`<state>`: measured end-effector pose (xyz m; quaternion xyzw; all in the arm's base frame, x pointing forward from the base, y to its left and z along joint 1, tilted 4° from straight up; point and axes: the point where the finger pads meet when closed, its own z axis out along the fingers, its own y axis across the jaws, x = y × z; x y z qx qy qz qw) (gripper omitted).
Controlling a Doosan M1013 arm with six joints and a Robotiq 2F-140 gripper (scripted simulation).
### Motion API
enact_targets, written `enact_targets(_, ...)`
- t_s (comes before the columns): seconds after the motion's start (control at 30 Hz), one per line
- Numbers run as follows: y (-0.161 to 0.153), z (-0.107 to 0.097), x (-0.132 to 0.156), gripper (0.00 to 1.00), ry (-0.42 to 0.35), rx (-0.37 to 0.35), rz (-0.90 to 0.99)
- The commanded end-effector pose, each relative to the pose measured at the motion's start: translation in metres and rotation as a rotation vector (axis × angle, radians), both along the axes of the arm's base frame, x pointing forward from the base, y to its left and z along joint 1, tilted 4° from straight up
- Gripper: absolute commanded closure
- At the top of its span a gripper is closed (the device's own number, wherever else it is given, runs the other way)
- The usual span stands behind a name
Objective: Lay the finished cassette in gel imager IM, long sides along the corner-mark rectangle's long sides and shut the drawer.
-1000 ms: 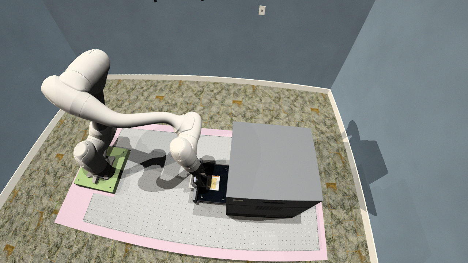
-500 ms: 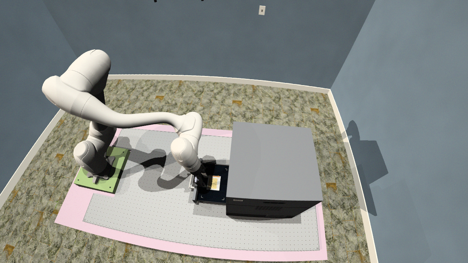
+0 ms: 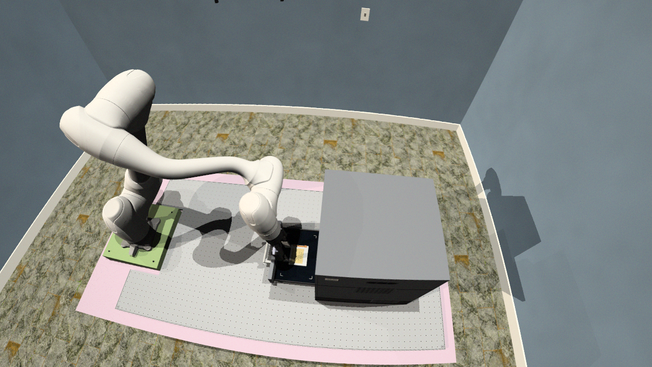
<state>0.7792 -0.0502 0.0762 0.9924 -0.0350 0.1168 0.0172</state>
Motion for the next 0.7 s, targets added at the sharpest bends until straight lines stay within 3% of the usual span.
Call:
enact_targets(0.0, 0.0, 0.0, 0.0, 0.54, 0.0, 0.0, 0.0)
enact_targets(0.67, 0.001, 0.012, -0.003, 0.54, 0.0, 0.0, 0.0)
